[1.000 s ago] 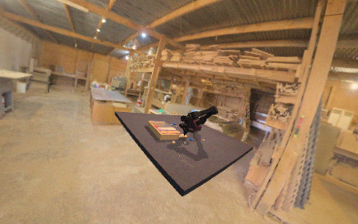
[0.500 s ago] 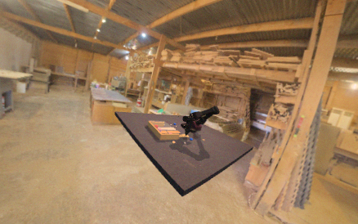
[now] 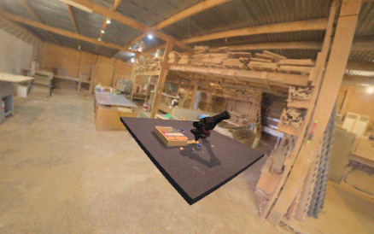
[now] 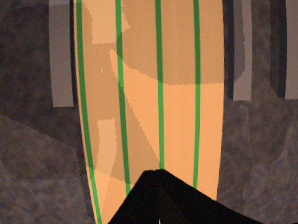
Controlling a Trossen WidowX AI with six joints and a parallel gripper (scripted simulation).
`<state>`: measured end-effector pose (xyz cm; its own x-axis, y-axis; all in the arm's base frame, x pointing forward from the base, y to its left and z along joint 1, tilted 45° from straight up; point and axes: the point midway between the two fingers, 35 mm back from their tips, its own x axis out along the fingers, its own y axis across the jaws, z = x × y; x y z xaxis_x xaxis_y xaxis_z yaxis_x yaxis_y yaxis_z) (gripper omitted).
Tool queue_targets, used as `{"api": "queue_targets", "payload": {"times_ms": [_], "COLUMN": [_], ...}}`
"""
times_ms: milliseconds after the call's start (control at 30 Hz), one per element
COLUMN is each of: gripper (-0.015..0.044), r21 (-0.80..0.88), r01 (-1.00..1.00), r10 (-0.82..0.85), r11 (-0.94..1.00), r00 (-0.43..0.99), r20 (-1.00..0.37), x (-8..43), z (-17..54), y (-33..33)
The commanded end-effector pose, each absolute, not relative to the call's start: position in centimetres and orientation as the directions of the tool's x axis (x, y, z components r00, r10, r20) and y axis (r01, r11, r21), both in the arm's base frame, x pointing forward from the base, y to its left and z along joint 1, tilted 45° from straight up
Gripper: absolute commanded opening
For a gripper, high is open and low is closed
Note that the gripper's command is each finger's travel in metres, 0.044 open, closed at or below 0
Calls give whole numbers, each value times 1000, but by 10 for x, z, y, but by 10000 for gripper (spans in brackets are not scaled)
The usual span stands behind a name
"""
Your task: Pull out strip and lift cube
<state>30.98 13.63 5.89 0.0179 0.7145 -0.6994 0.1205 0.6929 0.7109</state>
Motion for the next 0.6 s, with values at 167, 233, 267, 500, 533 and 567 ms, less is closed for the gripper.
{"api": "queue_targets", "payload": {"times_ms": [167, 233, 267, 500, 533, 567], "gripper": [0, 0, 0, 0, 0, 0], "r21": [705, 705, 705, 705, 705, 705], "r01": [128, 128, 128, 129, 129, 129], "r10": [712, 712, 712, 712, 712, 712], "r11": [698, 698, 698, 698, 698, 698], "r00": [-13, -13, -13, -14, -14, -14], "r20": [-702, -702, -702, -702, -702, -702], "x": [287, 284, 283, 273, 271, 270], "z": [56, 56, 56, 57, 57, 58], "y": [143, 143, 143, 144, 144, 145]}}
